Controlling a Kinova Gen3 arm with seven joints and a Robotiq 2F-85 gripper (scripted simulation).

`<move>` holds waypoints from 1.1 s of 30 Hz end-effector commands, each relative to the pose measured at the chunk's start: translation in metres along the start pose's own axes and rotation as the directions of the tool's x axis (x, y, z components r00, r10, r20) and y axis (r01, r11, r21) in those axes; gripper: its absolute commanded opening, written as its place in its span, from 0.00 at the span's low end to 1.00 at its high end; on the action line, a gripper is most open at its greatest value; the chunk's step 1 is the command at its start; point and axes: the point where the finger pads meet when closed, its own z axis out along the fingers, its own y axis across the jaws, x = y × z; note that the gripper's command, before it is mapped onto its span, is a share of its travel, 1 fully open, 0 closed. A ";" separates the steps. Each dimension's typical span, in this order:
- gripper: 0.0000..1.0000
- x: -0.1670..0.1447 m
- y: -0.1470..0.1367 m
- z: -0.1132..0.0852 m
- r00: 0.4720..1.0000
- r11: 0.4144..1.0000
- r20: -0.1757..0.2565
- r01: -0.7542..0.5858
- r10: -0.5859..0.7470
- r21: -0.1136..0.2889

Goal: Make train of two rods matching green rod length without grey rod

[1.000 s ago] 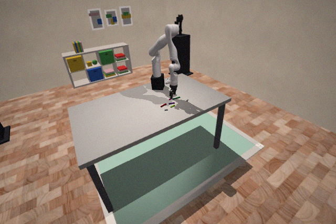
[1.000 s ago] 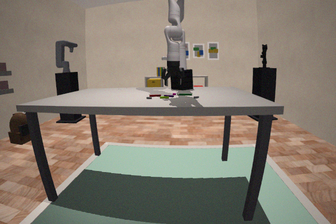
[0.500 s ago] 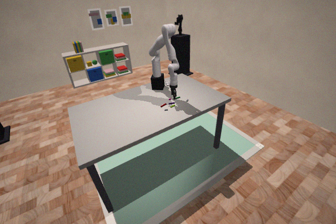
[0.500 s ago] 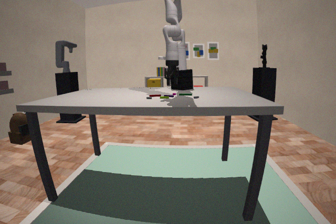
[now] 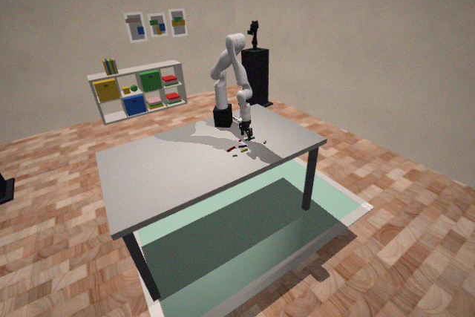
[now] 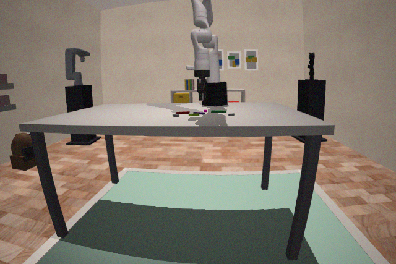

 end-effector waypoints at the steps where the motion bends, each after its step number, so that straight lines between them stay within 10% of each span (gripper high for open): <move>1: 1.00 0.001 -0.002 -0.001 1.000 1.000 0.002 0.019 -0.019 0.005; 33: 1.00 0.001 -0.004 -0.002 0.998 0.998 0.004 0.069 -0.069 0.011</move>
